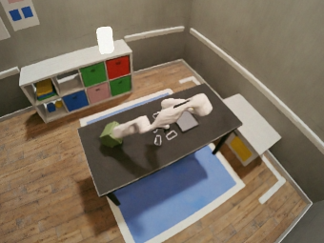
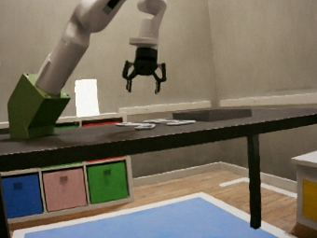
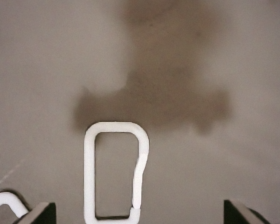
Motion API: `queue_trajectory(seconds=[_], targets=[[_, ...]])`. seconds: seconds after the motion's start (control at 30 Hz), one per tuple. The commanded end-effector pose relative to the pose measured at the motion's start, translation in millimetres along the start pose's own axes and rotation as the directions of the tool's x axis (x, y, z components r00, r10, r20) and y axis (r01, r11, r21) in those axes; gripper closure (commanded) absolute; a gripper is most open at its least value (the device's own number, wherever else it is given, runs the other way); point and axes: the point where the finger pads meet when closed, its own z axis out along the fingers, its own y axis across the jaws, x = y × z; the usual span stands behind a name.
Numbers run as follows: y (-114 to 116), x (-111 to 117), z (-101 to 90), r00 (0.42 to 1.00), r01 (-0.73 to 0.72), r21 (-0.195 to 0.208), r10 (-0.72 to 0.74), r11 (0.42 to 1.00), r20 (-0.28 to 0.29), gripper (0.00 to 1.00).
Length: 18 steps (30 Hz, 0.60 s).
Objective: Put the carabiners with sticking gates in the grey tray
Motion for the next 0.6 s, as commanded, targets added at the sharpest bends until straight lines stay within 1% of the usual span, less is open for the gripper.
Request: queue_trajectory(seconds=[0.0,0.57], targets=[[-1.8,6.7,3.0,0.996,-0.019,0.123,0.008,0.992,0.086,0.0],[-1.9,6.8,2.6,0.996,-0.02,0.126,0.009,0.992,0.089,0.0]])
